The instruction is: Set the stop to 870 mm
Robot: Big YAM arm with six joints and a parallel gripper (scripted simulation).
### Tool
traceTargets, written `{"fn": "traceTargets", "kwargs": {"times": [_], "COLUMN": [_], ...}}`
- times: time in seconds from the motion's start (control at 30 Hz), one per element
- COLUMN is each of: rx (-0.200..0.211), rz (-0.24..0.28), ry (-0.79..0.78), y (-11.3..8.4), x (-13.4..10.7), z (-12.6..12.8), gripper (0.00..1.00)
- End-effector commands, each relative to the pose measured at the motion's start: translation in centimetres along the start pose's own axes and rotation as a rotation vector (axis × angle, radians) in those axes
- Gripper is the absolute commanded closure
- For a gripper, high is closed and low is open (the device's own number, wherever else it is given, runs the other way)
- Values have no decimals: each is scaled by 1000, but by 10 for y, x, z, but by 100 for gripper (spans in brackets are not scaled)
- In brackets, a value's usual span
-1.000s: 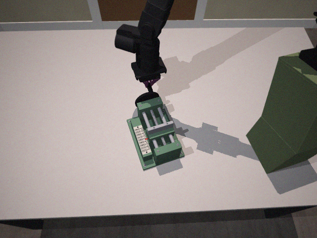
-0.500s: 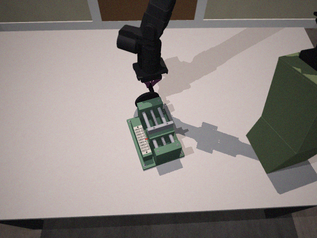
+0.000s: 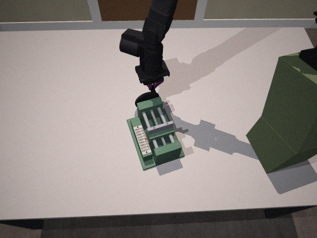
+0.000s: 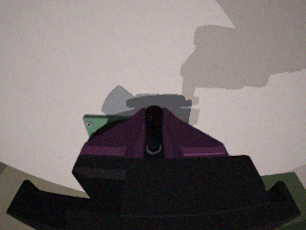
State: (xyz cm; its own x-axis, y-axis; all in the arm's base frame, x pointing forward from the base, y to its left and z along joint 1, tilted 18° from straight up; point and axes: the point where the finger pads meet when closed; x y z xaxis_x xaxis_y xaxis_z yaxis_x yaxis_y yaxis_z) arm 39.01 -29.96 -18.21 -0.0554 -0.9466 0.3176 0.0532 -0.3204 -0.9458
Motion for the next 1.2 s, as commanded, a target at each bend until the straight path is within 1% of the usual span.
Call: {"fn": "traceTargets", "kwargs": {"times": [0.0,0.1,0.17,0.23,0.33,0.43,0.6,0.8,0.9,1.03,1.17], "rx": [-14,-14,-30,-33,-26,-34,-31,-28,-30,-24,-20], "rz": [-12,-12,-2,0,-4,1,0,-3,1,2,2], "ry": [7,7,3,2,4,11,15,16,12,-3,2], "y": [22,23,25,25,26,31,38,39,39,42,47], "x": [11,11,6,5,8,6,3,5,0,-8,-7], "z": [-6,-6,-12,-14,-7,-4,5,6,9,22,28], "gripper": [94,94,94,94,94,94,94,94,94,94,94]}}
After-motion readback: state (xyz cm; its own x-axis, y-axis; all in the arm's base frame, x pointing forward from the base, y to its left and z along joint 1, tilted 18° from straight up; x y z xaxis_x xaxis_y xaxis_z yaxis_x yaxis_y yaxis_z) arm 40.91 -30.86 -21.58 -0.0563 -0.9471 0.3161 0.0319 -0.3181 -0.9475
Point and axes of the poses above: the point where the finger pads meet when closed, its own y axis out along the fingers, its own z axis across the jaws, x = y × z, and after that the axes turned 10 degrees about y, right-handed
